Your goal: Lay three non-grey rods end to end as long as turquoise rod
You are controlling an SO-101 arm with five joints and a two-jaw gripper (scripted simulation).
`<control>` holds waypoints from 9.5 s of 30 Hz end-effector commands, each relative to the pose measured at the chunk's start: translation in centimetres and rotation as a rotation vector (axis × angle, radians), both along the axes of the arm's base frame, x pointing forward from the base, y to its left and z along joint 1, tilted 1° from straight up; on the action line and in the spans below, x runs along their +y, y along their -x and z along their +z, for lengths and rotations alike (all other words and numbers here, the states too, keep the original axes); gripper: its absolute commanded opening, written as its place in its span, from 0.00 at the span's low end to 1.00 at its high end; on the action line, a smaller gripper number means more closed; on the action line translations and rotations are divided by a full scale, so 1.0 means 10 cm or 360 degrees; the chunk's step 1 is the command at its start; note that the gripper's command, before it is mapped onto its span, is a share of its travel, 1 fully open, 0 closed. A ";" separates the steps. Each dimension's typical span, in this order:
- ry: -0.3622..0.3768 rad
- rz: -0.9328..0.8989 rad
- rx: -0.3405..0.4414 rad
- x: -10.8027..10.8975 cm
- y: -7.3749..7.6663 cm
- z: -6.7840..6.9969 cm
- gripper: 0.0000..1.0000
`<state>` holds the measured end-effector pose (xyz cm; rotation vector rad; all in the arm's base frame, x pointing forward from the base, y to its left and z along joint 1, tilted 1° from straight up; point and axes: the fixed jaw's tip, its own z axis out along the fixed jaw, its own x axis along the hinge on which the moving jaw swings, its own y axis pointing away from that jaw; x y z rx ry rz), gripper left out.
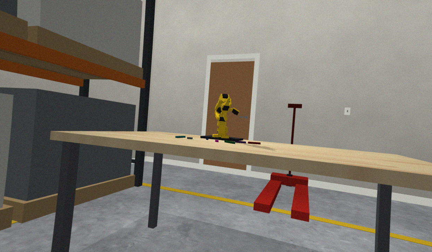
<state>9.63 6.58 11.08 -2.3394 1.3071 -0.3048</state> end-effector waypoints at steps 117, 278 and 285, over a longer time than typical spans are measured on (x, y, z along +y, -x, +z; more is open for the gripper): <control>0.0003 -0.0956 -0.0008 -0.67 -0.38 0.19 1.00; 0.0005 -0.1752 0.0002 -1.23 -0.06 -0.02 1.00; 0.0005 -0.1752 0.0002 -1.23 -0.06 -0.02 1.00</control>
